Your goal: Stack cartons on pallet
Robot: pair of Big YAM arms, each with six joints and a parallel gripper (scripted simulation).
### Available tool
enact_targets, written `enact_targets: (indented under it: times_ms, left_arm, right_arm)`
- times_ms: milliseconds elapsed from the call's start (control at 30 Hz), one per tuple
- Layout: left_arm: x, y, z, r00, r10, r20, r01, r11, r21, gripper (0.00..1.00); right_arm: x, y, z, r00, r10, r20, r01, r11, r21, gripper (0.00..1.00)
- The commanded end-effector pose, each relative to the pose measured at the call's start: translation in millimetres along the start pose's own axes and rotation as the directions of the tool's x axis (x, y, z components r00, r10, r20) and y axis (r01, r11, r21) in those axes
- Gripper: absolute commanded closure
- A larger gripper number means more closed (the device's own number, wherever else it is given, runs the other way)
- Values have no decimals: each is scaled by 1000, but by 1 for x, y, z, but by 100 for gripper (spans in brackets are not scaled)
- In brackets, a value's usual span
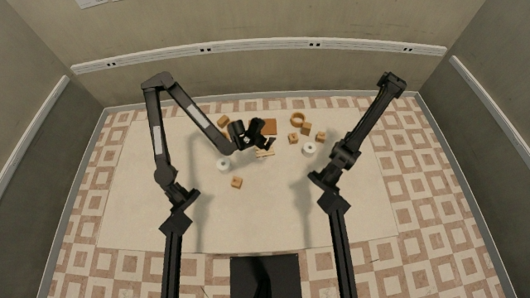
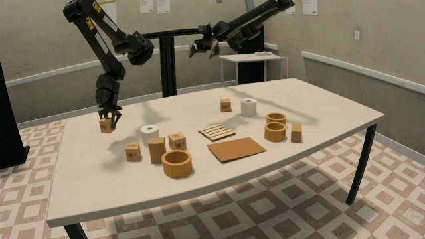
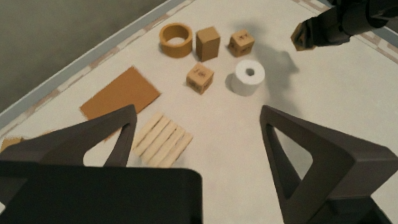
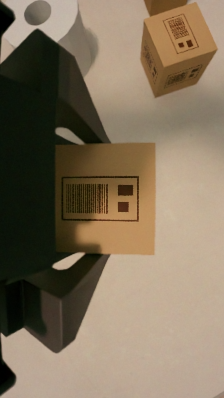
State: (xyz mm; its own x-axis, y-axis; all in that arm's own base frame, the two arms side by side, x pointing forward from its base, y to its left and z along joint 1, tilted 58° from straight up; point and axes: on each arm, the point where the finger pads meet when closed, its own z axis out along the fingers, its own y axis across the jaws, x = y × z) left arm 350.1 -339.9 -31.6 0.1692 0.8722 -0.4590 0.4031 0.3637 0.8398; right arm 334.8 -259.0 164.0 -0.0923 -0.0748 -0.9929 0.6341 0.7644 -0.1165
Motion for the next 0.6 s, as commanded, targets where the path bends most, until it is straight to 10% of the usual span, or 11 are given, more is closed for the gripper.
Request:
enact_targets:
  times_ms: [0,200,567]
  left_arm:
    - [4,14,-43,998,-56,37,57,998,-31,0]
    - [35,40,-101,995,-93,33,95,993,-74,0]
    - [63,62,-138,994,-109,2,108,988,-107,0]
  right_arm:
    - [12,3,-6,1000,14,-28,-14,1000,-7,50]
    - [12,3,-6,1000,14,-28,-14,1000,-7,50]
    - [7,1,-2,1000,4,-17,-4,1000,-2,50]
